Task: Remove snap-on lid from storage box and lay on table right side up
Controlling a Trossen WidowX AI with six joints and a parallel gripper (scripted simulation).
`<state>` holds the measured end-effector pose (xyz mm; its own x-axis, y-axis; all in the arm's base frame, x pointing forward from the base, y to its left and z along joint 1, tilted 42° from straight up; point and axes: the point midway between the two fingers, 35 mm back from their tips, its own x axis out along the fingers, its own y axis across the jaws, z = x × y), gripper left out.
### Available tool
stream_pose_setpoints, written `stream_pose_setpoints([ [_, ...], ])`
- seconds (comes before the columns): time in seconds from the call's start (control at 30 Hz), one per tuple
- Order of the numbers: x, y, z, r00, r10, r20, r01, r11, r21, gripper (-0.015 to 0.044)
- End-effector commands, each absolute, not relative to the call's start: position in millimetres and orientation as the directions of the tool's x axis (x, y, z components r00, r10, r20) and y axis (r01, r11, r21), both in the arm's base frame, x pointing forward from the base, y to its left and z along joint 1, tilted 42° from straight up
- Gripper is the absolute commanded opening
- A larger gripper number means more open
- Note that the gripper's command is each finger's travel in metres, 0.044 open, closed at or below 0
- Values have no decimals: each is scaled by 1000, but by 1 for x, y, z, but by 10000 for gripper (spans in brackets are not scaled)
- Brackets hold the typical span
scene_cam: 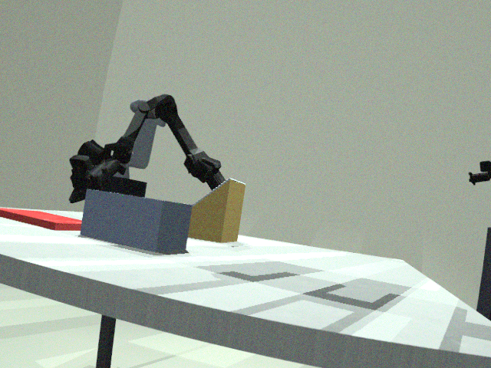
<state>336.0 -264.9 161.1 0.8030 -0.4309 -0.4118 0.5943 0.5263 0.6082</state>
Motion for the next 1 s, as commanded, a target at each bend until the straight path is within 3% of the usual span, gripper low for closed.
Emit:
stream_pose_setpoints([
  [0.0, 336, -265, 163, 802, -430, -414, 595, 529, 605, 79],
  [0.23, 336, -265, 163, 802, -430, -414, 595, 529, 605, 263],
  [0.3, 336, -265, 163, 802, -430, -414, 595, 529, 605, 275],
  [0.5, 325, -265, 161, 802, -430, -414, 596, 529, 604, 433],
  [0.97, 298, -265, 158, 801, -430, -416, 597, 529, 603, 440],
])
